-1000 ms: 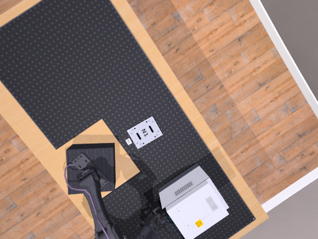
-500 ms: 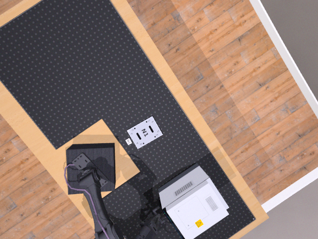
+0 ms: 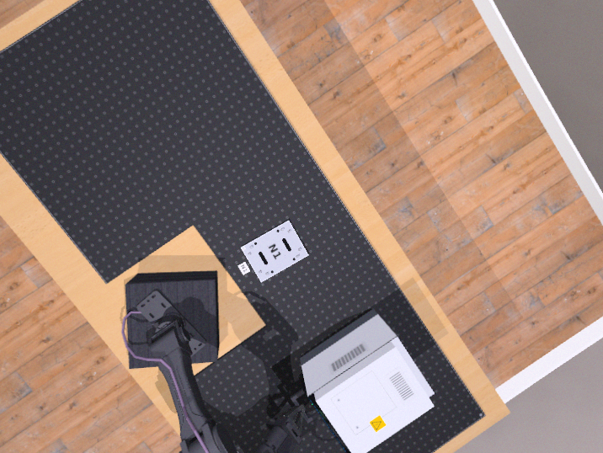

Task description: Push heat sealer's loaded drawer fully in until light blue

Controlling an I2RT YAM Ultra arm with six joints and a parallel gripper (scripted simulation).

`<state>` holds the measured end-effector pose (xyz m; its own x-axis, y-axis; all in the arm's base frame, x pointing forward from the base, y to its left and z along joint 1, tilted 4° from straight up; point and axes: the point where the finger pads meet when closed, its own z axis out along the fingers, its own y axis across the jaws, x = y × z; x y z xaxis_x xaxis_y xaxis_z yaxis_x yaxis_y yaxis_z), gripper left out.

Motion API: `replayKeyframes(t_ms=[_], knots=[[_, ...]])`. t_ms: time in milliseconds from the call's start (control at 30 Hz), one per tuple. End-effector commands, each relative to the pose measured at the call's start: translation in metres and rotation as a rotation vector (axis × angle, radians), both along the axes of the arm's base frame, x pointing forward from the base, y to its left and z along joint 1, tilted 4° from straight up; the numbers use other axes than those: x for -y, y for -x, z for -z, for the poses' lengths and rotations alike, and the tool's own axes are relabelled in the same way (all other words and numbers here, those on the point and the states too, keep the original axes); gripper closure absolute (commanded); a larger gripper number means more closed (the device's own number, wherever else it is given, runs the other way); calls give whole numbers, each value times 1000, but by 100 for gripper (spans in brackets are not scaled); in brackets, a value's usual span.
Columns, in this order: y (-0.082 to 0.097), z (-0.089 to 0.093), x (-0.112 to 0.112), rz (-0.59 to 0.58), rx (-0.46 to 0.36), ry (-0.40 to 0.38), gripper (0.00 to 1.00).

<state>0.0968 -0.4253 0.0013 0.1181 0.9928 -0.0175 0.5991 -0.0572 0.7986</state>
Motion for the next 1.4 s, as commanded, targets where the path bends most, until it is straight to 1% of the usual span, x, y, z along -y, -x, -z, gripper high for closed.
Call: replayKeyframes(t_ms=[0,1367], knots=[[-6,-10,1,-2,-2,33,100],[-14,-10,2,-1,-6,33,100]])
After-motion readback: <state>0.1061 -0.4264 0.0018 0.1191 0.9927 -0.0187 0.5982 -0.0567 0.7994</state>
